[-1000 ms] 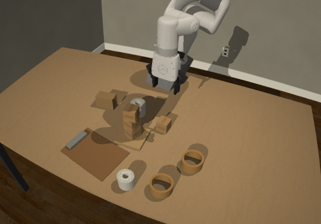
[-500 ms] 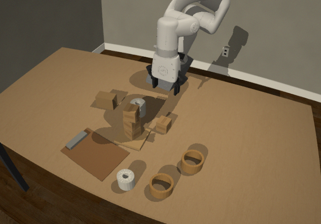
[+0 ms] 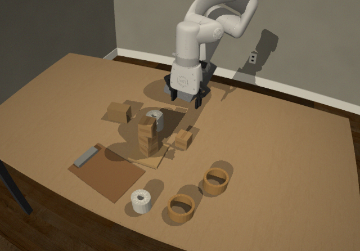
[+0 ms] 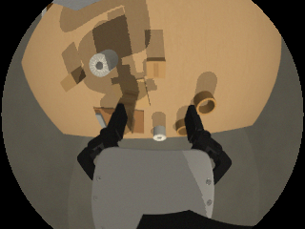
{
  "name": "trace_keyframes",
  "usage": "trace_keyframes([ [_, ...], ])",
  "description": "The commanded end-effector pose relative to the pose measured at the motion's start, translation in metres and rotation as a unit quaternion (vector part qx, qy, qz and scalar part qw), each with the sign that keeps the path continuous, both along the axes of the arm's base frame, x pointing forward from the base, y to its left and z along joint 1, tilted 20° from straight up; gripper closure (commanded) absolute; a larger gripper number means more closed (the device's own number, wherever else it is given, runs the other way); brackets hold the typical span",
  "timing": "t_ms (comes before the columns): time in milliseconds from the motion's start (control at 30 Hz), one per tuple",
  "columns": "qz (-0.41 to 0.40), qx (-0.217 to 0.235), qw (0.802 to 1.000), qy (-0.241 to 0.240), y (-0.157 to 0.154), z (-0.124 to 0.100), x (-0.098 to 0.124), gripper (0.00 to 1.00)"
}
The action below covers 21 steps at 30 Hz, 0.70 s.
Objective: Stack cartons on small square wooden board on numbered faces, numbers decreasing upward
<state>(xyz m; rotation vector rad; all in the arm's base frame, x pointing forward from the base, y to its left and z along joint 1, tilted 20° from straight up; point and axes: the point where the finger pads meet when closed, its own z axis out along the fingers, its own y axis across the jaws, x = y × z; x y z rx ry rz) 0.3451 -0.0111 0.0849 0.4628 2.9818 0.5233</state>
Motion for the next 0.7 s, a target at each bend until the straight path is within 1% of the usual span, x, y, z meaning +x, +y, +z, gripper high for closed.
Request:
trace_keyframes([
  [0,0.0,0.0,1.0,-0.002,0.0,-0.001,0.002,0.0],
  [667,0.004,-0.001,1.0,-0.003,0.006,-0.018,0.003,0.0],
])
